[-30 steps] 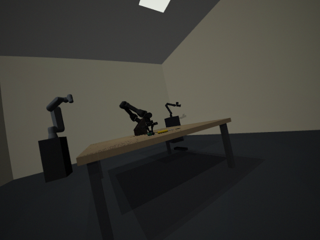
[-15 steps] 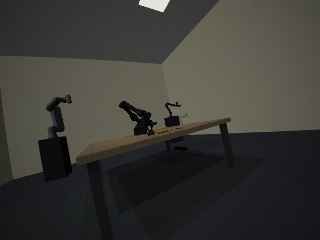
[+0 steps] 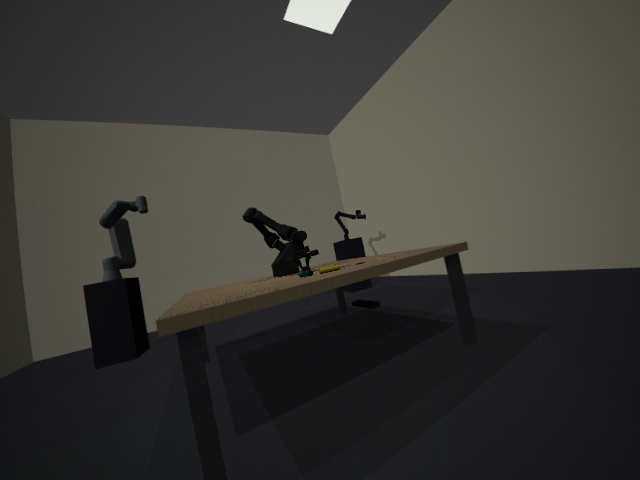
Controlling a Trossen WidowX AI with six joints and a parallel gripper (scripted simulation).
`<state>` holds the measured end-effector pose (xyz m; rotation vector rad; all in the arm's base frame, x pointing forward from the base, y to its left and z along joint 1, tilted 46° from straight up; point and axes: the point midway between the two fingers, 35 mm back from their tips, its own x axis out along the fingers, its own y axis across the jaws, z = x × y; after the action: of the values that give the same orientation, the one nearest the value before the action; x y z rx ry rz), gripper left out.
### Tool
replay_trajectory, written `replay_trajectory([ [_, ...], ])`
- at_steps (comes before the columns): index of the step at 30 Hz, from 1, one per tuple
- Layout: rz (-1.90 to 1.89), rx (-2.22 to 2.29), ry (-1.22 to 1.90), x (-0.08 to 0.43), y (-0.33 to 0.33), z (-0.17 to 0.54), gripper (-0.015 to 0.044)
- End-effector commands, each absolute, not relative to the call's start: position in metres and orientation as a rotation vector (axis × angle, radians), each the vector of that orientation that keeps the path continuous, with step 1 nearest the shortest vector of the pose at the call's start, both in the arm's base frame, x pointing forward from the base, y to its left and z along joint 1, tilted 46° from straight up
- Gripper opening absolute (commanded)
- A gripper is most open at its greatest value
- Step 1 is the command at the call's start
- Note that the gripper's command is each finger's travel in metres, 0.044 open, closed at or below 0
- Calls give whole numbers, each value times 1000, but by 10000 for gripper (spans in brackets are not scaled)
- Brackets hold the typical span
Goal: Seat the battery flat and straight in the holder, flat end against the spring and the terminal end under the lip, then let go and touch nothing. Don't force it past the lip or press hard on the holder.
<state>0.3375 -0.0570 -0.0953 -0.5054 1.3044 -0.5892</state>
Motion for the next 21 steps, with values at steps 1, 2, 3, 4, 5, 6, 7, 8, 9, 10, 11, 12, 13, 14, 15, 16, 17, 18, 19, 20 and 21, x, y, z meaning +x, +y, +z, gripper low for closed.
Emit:
replay_trajectory([
  [1,-586,-510,1308,337,-57,-95,78],
  [2,-586,-510,1308,337,-57,-95,78],
  [3,-586,-509,1309,337,-57,-95,78],
  [4,-586,-509,1310,337,-58,-95,78],
  [5,-586,-509,1310,337,-58,-95,78],
  [6,-585,-509,1310,337,-58,-95,78],
  [7,-585,-509,1311,337,-58,-96,78],
  [8,-585,-509,1311,337,-58,-96,78],
  [9,-585,-508,1311,337,-58,-96,78],
  [10,-584,-508,1311,337,-58,-96,78],
  [11,-584,-508,1311,337,-58,-96,105],
  [12,-584,-508,1311,337,-58,-96,131],
  [13,-584,-508,1311,337,-58,-96,157],
  [14,-584,-508,1311,337,-58,-96,181],
  [15,-584,-508,1311,337,-58,-96,181],
  [16,-584,-508,1311,337,-58,-96,181],
  [17,-585,-508,1311,337,-57,-95,181],
  [18,-585,-507,1311,337,-56,-94,181],
  [19,-585,-507,1310,337,-55,-93,181],
  [20,-586,-506,1310,336,-53,-91,181],
  [21,-586,-505,1310,336,-52,-90,181],
])
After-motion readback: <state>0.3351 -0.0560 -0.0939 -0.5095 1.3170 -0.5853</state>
